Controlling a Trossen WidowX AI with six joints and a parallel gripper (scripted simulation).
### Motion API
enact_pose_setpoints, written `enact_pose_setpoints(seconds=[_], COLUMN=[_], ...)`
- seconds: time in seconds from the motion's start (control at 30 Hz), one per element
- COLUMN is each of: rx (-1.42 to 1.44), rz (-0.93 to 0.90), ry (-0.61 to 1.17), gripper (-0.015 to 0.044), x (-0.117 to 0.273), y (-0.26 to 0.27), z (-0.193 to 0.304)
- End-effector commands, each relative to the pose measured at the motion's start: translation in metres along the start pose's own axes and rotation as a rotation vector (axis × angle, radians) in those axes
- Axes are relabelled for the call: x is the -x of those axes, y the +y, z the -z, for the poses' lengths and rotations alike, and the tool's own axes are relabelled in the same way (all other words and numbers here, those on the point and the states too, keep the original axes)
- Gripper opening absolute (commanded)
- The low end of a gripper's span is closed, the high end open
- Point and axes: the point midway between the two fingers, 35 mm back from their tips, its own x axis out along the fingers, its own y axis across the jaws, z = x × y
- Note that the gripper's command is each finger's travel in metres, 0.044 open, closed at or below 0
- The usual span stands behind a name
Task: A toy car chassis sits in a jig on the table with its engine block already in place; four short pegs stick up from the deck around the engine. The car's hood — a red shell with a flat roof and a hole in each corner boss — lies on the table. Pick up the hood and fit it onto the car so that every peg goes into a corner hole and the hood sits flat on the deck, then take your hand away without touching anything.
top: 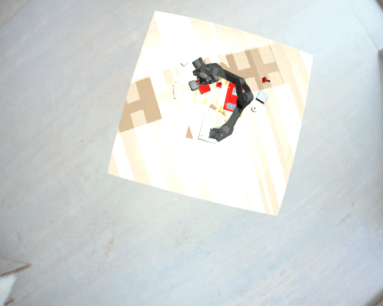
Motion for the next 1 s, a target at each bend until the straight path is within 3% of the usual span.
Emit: enact_pose_setpoints(seconds=[0.0, 0.8, 0.97], rx=[0.141, 0.859, 0.903], rz=[-0.004, -0.008, -0.008], ry=[0.004, 0.003, 0.003], gripper=[0.0, 0.0, 0.0], x=[-0.0006, 0.0006, 0.0007], y=[0.0024, 0.0077, 0.008], z=[-0.0016, -0.009, -0.0095])
